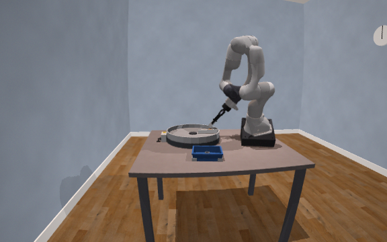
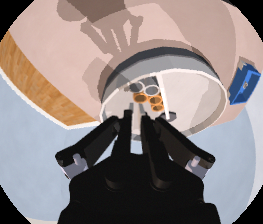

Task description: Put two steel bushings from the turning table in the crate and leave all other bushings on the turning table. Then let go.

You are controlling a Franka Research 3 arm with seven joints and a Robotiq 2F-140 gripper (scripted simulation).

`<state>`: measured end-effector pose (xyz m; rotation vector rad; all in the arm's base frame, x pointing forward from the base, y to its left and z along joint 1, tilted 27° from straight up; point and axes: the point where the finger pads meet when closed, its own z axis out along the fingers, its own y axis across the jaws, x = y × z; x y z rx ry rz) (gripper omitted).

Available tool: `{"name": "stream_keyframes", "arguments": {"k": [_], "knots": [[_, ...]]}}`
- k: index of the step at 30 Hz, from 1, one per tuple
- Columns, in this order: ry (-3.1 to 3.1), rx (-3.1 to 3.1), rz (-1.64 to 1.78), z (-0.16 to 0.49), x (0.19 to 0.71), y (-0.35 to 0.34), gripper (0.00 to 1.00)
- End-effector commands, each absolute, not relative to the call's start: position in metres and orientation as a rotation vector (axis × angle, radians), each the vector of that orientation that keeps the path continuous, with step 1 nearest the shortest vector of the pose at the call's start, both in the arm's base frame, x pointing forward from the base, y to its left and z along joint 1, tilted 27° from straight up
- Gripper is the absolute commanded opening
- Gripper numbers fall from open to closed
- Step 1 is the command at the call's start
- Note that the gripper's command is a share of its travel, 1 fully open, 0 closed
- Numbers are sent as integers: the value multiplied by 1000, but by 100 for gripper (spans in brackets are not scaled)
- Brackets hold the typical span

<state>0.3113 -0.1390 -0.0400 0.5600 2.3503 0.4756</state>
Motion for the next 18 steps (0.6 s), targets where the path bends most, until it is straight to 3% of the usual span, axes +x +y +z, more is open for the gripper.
{"name": "stream_keyframes", "arguments": {"k": [1,18], "knots": [[2354,549,468,-40,311,-140,6],[2354,549,468,-41,310,-142,6]]}}
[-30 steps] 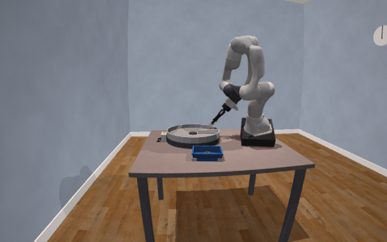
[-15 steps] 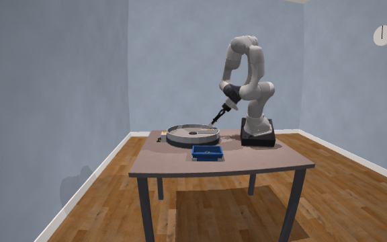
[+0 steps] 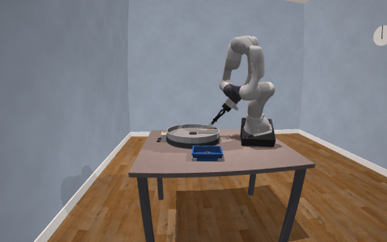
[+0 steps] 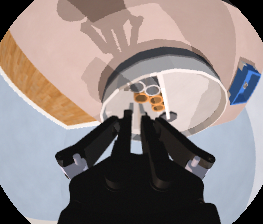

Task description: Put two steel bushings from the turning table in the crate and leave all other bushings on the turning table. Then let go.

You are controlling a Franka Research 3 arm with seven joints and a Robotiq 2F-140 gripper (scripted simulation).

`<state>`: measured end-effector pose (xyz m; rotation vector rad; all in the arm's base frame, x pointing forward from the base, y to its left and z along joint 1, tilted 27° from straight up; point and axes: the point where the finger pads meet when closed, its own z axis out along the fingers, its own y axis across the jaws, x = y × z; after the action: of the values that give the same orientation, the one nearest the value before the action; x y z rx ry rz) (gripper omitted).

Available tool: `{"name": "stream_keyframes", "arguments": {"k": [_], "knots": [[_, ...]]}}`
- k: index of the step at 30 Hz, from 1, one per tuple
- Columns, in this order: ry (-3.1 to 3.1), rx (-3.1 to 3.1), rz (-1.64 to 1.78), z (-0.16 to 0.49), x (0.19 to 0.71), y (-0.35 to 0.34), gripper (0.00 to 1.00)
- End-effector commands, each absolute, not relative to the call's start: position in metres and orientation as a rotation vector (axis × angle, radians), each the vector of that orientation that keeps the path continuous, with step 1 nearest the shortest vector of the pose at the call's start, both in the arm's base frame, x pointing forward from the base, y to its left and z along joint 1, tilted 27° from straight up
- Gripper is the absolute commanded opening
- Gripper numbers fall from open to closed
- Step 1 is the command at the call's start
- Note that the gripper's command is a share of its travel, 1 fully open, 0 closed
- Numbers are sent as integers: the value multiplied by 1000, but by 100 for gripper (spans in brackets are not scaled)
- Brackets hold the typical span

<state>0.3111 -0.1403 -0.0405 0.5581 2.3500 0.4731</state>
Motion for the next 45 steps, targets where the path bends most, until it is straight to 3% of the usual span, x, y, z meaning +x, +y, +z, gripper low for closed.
{"name": "stream_keyframes", "arguments": {"k": [1,45], "knots": [[2354,549,468,-41,310,-142,6],[2354,549,468,-49,310,-138,6]]}}
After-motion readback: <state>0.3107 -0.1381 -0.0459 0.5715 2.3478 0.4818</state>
